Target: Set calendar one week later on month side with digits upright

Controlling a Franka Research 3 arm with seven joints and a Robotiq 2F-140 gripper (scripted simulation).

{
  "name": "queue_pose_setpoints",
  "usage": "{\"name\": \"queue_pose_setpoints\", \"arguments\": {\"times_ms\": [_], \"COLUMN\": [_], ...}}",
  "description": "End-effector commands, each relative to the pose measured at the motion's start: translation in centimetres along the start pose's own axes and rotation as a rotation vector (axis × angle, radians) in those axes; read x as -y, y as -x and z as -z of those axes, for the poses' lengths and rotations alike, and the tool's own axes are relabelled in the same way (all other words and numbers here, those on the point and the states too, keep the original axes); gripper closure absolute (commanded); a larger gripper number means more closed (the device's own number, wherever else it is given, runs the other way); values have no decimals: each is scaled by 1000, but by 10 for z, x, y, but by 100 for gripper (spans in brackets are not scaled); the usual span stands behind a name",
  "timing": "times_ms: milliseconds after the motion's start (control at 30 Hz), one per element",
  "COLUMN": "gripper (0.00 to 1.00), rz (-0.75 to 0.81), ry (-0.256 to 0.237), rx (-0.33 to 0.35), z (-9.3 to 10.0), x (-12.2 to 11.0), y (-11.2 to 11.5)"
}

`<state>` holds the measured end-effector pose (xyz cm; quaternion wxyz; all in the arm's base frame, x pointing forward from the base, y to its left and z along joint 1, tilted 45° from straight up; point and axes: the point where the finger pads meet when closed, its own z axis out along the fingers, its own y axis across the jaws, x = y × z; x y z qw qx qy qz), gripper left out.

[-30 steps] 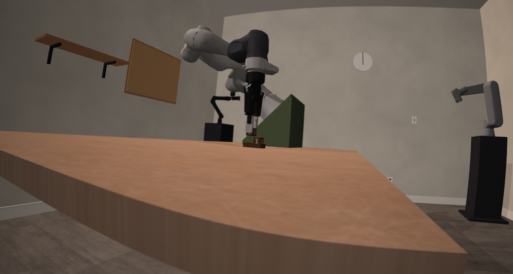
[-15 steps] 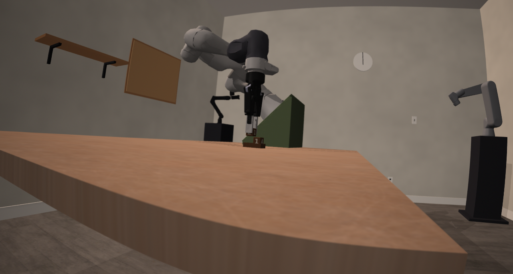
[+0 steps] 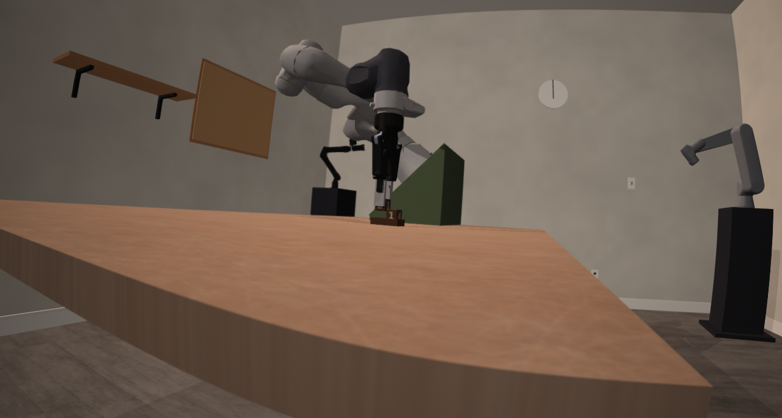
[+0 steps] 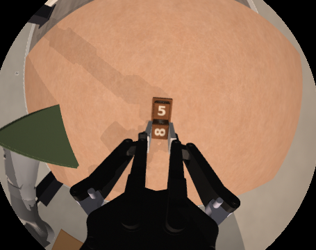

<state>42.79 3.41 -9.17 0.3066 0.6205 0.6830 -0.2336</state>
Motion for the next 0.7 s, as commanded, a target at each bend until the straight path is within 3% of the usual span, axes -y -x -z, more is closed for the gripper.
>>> {"name": "queue_pose_setpoints", "arguments": {"times_ms": [0, 667], "gripper": [84, 84], "rz": [-11, -11], "ry": [1, 1], "rx": [-4, -4], "z": [-4, -15], "x": [-2, -2], "y": [-1, -1]}}
